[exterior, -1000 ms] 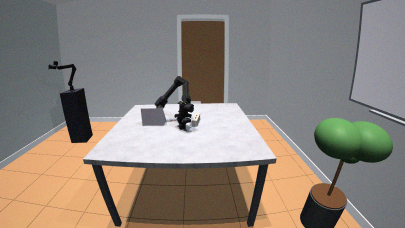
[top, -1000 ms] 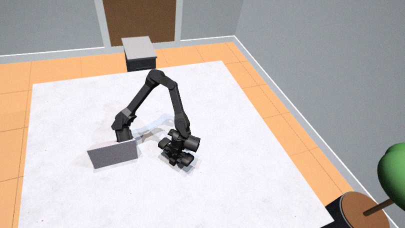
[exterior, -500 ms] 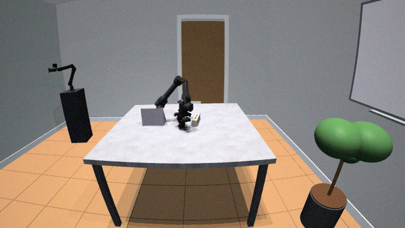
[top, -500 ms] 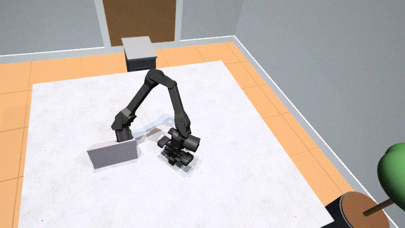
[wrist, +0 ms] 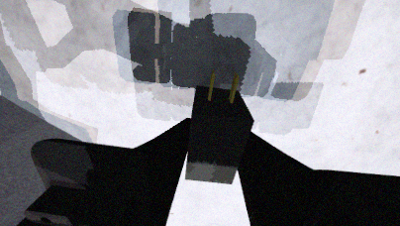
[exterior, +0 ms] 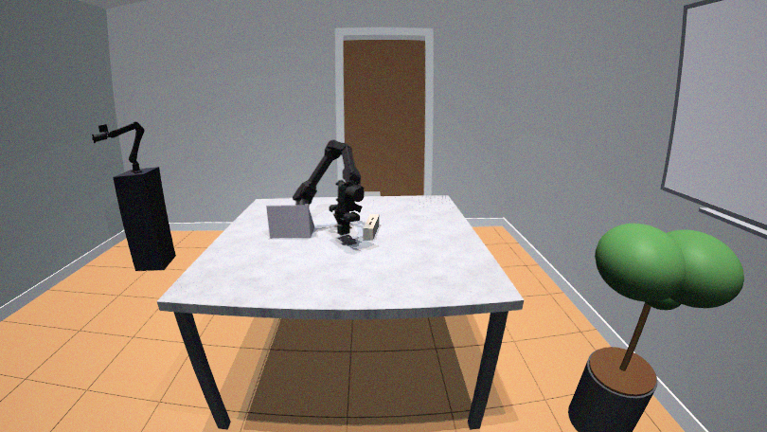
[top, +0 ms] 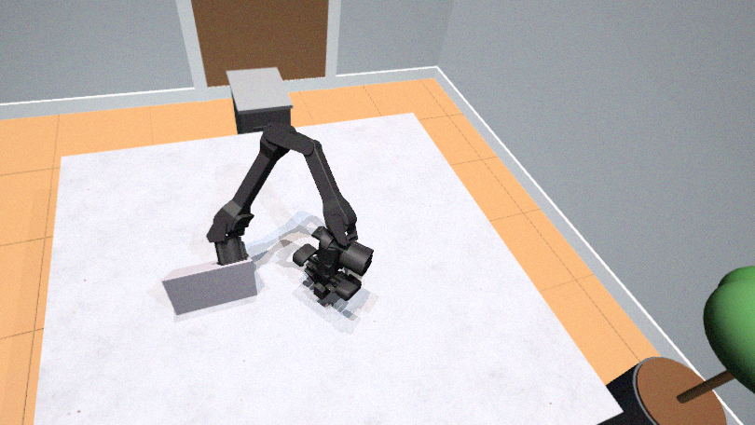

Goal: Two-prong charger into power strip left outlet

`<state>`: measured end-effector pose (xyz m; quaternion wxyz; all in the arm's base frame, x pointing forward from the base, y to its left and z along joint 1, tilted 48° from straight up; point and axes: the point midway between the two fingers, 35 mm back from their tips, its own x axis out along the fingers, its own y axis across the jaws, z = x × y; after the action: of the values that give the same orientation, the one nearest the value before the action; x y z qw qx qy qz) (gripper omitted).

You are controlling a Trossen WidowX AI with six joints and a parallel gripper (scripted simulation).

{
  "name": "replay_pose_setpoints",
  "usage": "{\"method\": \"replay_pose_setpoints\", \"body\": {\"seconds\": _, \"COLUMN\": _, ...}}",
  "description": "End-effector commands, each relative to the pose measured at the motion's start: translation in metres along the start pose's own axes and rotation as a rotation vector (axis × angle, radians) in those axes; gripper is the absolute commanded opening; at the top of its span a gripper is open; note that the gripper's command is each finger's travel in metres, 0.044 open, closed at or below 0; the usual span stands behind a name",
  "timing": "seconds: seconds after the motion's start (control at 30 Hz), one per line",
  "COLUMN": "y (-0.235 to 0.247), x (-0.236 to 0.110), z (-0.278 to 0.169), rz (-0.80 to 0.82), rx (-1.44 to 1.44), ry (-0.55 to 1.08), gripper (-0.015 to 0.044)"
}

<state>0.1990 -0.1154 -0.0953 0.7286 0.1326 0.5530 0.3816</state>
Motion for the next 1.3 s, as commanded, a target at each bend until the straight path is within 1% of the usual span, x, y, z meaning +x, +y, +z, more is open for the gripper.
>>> {"method": "replay_pose_setpoints", "body": {"seconds": 0.0, "y": 0.004, "x": -0.003, "z": 0.007, "rz": -0.011, "rx": 0.021, "ry": 0.000, "gripper": 0.0000}}
{"method": "replay_pose_setpoints", "body": {"seconds": 1.27, "y": 0.059, "x": 0.009, "z": 0.068, "rz": -0.019, "rx": 0.324, "ry": -0.007, "gripper": 0.0000}}
